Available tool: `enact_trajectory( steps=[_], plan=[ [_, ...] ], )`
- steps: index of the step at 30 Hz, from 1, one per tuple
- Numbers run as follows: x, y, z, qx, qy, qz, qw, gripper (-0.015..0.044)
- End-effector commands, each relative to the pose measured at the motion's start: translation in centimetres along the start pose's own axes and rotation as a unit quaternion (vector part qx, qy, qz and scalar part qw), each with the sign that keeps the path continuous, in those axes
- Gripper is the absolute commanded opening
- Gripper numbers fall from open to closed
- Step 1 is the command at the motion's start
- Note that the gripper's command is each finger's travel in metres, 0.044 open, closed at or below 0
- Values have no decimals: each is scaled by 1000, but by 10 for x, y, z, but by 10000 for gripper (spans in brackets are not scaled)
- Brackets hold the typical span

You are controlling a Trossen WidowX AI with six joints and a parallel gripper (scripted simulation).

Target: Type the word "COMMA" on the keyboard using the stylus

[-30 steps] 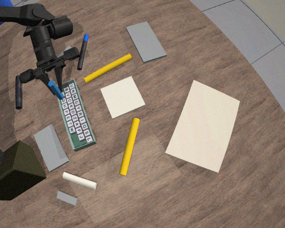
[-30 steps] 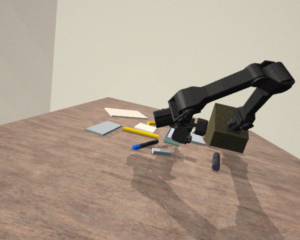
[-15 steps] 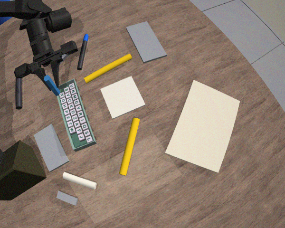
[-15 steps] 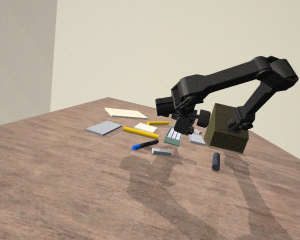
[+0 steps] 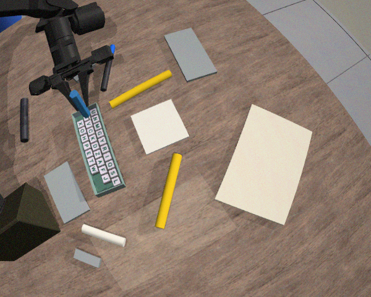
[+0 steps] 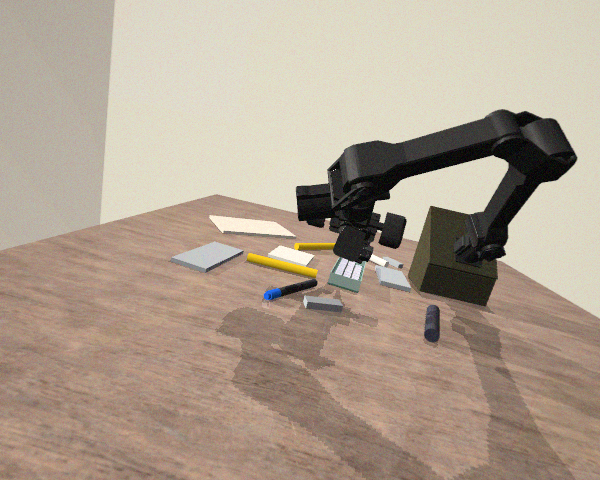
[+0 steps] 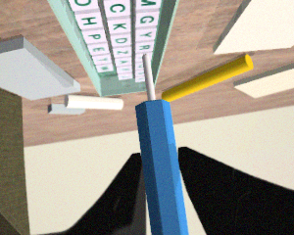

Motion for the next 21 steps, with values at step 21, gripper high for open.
enact_trajectory(
  steps=[21],
  plan=[
    [-16,-3,-22,5,5,-3,1000,81]
  ],
)
Point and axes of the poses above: the point midway between the two fingers, 35 mm back from their tips, its own x axis back along the fingers, its own y axis across the jaws, z = x × y, the point moved 5 cm from there along x, back along the fingers, and after that the axes turned 14 degrees about -x, right-handed, at the moved point
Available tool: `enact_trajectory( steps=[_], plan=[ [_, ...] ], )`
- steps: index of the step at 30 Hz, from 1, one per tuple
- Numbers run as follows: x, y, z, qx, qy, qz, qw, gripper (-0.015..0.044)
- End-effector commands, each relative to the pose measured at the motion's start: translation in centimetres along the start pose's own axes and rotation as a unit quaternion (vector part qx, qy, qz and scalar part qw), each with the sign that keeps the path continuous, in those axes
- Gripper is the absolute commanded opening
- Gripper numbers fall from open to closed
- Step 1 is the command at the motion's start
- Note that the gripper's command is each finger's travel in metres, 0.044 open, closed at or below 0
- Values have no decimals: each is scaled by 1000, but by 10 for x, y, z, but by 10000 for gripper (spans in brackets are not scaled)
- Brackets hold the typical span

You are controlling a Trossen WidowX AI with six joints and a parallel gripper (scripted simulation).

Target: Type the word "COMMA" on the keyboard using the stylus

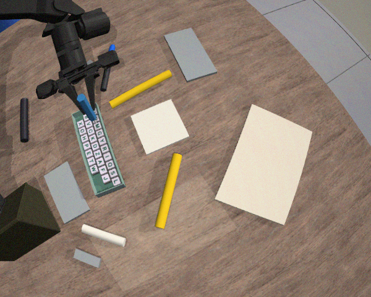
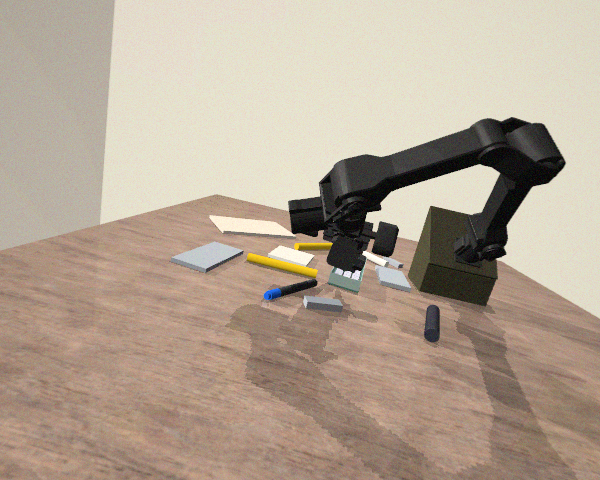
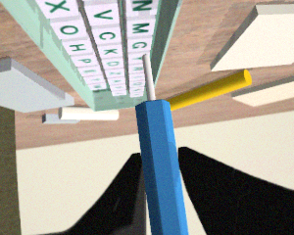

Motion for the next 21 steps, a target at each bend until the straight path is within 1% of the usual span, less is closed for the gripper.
enact_trajectory(
  steps=[1,21],
  plan=[
    [-4,1,-4,-1,1,-4,1000,81],
    [-6,1,-7,-1,1,-4,1000,81]
  ],
)
Point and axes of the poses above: the point midway between the two fingers, 35 mm back from their tips, its own x axis back along the fingers, its own y axis across the jaws, z = x × y, the point moved 5 cm from there along x, back along the fingers, and after that the axes turned 14 degrees about -x, right-handed, at the moved point
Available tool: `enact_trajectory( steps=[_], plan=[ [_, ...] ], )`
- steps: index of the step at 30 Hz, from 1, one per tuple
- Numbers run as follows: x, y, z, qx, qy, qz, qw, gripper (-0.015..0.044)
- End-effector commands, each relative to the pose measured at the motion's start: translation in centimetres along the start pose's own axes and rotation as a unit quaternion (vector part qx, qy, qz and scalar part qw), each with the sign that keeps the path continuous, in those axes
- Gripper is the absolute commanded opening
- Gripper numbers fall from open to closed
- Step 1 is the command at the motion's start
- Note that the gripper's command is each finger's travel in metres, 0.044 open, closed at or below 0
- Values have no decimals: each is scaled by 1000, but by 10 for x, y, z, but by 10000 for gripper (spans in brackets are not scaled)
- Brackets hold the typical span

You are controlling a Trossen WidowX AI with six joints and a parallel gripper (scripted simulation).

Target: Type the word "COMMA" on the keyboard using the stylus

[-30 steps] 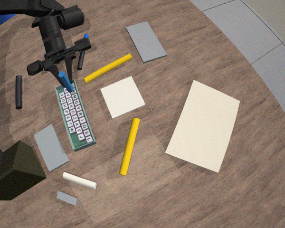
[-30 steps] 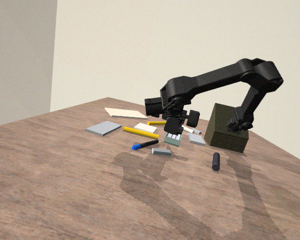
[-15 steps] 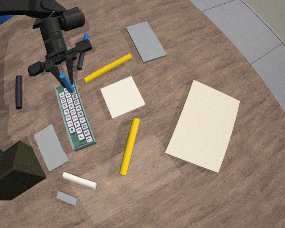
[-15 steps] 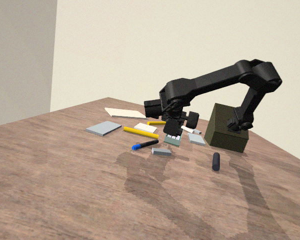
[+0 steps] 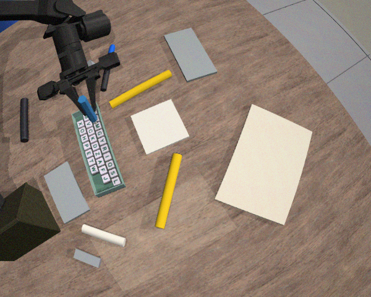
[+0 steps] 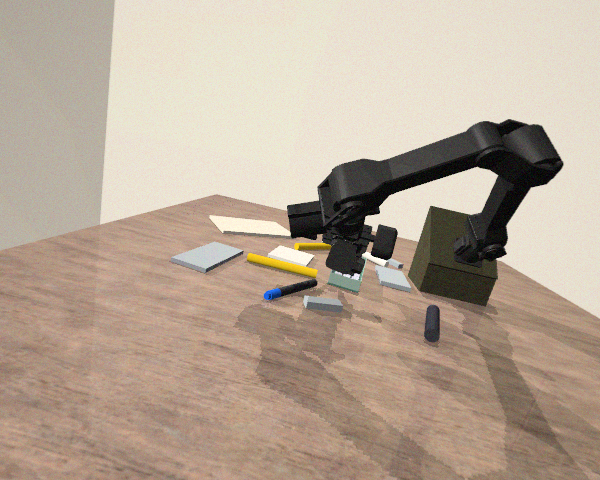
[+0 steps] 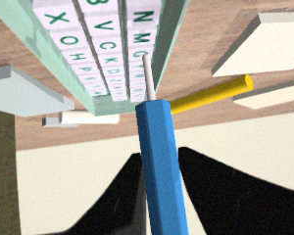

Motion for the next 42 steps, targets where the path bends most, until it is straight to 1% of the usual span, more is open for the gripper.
enact_trajectory(
  steps=[1,42],
  plan=[
    [-3,1,-2,-2,0,-4,1000,81],
    [-8,3,-12,-2,0,-4,1000,81]
  ],
)
Point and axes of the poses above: the point midway between the two fingers, 35 mm back from their tips, its own x axis back along the fingers, its own y axis across the jaws, z = x × y, the point moved 5 cm from there along x, back along the fingers, and after that the axes turned 14 degrees about -x, right-handed, at the moved point
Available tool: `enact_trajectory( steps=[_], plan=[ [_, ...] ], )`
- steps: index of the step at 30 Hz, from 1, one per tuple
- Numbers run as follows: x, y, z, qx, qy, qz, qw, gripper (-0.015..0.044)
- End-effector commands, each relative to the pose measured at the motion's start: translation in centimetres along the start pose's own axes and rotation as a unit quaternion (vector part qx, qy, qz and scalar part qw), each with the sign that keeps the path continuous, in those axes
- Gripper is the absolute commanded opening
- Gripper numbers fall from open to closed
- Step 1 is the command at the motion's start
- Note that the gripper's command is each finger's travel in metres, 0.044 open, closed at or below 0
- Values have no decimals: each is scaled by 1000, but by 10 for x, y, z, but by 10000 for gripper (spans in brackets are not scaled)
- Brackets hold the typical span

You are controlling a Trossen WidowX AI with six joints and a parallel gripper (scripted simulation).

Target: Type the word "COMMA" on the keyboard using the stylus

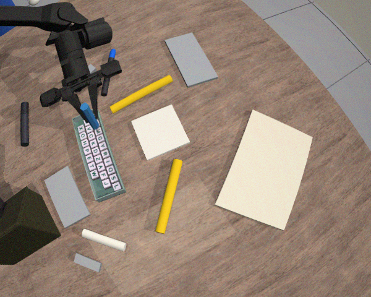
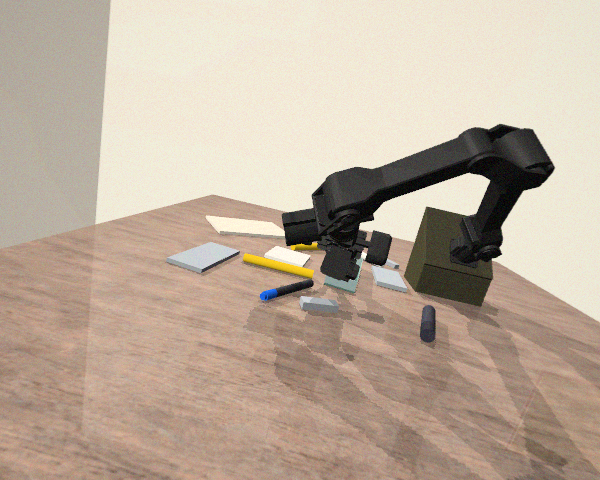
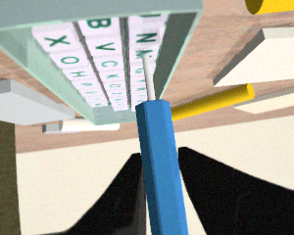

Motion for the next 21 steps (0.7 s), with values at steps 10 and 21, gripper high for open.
enact_trajectory(
  steps=[10,21],
  plan=[
    [-2,0,-1,-2,0,-4,1000,81],
    [16,-7,29,-2,1,-4,1000,81]
  ],
)
Point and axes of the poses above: the point midway between the two fingers, 35 mm back from their tips, its own x axis back along the fingers, its own y axis across the jaws, z = x × y, the point moved 5 cm from there along x, back along the fingers, and after that the axes turned 14 degrees about -x, right-handed, at the moved point
